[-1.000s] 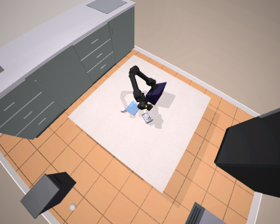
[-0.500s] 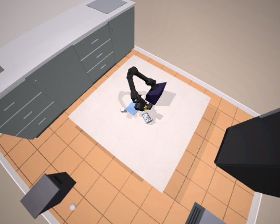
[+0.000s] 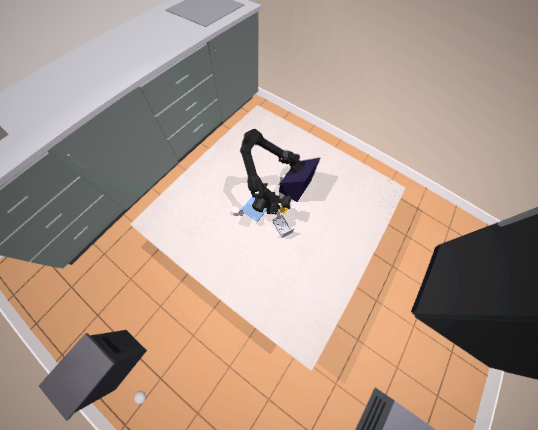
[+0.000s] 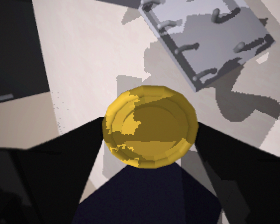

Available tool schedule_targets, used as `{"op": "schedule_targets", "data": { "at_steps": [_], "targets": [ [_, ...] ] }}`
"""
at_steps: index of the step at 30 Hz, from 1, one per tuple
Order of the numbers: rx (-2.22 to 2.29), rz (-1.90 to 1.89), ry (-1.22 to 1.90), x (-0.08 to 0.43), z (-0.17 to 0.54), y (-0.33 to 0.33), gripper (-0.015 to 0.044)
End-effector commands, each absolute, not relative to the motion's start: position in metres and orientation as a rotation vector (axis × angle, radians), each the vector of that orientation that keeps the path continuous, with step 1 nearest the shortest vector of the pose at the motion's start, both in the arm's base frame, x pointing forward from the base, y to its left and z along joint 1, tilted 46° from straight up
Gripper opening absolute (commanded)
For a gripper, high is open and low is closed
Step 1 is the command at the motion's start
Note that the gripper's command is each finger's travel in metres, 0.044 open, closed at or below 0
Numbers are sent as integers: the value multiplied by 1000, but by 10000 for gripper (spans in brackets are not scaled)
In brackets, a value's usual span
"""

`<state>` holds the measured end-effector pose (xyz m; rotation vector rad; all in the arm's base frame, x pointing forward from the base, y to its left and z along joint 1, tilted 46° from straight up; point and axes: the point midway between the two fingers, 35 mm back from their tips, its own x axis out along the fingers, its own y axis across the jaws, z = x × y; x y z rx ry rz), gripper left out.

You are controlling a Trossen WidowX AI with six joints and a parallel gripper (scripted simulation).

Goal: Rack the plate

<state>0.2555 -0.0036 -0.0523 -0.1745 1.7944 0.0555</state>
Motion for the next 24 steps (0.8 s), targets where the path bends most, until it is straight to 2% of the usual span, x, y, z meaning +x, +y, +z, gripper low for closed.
{"op": "schedule_targets", "data": {
  "at_steps": [1,24],
  "targets": [
    [-169,180,1769,253,-57,-6,0],
    [-255,714,1407,259,-69,-25,0]
  ]
}}
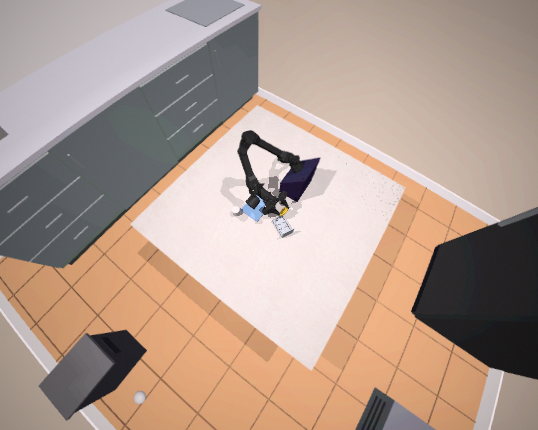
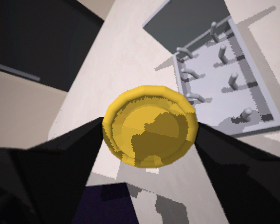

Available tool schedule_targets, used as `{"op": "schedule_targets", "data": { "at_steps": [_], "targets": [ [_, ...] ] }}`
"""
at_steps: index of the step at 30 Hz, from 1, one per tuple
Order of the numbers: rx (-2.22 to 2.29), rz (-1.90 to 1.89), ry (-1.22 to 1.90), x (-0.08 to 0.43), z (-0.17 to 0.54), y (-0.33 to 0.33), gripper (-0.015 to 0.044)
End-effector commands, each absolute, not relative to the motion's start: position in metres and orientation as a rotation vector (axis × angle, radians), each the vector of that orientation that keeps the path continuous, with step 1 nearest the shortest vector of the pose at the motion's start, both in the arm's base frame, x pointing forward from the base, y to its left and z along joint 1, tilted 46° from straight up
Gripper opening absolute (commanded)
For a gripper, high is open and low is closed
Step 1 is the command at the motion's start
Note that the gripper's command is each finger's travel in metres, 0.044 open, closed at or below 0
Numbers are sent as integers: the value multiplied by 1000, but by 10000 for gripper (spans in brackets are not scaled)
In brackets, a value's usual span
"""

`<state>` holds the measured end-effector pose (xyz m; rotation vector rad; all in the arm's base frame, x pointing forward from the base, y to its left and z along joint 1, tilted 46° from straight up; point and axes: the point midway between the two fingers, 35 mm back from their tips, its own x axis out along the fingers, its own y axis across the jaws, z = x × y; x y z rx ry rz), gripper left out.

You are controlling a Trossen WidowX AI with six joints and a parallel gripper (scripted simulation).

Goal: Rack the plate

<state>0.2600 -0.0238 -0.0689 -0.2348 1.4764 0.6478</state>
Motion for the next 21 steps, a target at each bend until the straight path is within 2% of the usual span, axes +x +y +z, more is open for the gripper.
{"op": "schedule_targets", "data": {
  "at_steps": [1,21],
  "targets": [
    [-264,731,1384,259,-70,-26,0],
    [-519,951,891,264,-64,-50,0]
  ]
}}
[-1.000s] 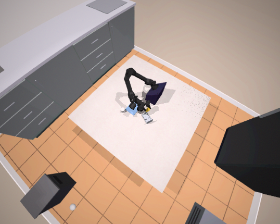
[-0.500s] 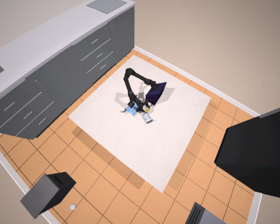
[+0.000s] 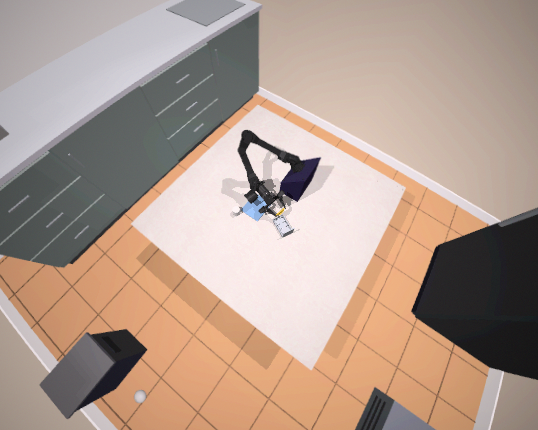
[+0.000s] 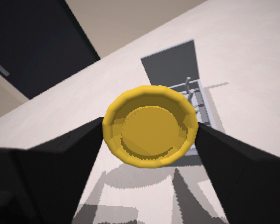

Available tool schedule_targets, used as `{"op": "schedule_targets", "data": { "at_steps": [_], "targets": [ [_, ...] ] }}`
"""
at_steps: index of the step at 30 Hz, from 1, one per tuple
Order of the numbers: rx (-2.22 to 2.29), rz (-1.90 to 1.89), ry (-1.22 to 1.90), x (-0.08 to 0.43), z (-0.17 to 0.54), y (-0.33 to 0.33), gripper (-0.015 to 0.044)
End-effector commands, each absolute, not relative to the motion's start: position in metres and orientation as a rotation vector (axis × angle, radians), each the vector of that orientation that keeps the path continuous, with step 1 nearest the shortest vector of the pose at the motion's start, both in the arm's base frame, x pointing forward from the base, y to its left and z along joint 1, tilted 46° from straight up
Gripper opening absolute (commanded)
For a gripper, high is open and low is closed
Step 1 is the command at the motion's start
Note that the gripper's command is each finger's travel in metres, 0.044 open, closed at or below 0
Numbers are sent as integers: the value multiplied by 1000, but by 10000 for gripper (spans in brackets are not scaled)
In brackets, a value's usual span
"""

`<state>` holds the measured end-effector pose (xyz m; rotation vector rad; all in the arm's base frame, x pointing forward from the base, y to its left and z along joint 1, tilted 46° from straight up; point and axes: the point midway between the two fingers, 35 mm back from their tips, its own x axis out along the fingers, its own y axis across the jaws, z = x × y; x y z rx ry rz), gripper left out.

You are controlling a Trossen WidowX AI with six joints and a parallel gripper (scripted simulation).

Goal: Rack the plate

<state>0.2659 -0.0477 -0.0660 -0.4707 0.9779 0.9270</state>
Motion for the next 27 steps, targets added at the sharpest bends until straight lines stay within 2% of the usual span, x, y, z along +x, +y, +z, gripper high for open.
{"op": "schedule_targets", "data": {
  "at_steps": [1,14,27],
  "targets": [
    [-536,956,865,264,-63,-51,0],
    [-789,964,540,264,-52,-69,0],
    [-803,962,526,265,-53,-69,0]
  ]
}}
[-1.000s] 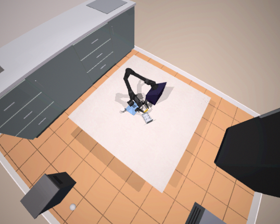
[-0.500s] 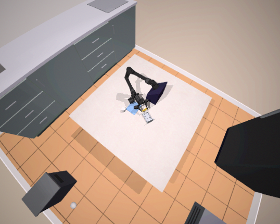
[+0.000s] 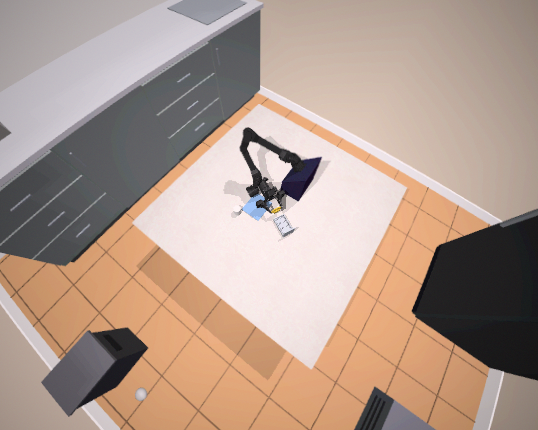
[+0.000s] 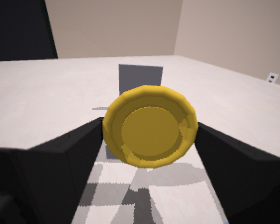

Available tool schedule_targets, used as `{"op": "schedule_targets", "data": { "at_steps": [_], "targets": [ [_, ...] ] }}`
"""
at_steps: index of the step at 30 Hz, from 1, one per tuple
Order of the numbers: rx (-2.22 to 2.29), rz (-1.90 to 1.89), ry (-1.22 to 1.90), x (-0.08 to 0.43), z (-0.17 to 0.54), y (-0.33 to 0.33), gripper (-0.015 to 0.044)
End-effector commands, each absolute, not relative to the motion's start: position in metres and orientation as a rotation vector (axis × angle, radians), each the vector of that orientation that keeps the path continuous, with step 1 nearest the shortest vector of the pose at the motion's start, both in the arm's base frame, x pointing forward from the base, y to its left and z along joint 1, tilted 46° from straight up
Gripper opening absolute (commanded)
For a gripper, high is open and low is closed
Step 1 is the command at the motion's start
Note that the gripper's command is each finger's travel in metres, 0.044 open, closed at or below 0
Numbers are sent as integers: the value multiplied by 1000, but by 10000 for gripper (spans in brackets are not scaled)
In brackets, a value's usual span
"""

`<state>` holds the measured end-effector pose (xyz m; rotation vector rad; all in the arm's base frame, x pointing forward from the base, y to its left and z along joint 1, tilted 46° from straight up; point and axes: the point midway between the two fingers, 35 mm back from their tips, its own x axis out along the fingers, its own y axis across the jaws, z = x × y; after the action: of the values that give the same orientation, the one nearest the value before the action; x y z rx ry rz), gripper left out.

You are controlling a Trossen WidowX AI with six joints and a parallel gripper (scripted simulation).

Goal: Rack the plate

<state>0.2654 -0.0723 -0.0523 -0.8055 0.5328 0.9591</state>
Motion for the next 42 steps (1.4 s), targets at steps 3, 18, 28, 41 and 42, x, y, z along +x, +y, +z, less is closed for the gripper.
{"op": "schedule_targets", "data": {
  "at_steps": [3,18,28,41,42],
  "targets": [
    [-802,961,533,270,-60,-63,0],
    [-815,953,526,278,-67,-56,0],
    [-824,947,521,284,-74,-49,0],
    [-838,932,515,289,-83,-39,0],
    [-839,928,514,289,-85,-38,0]
  ]
}}
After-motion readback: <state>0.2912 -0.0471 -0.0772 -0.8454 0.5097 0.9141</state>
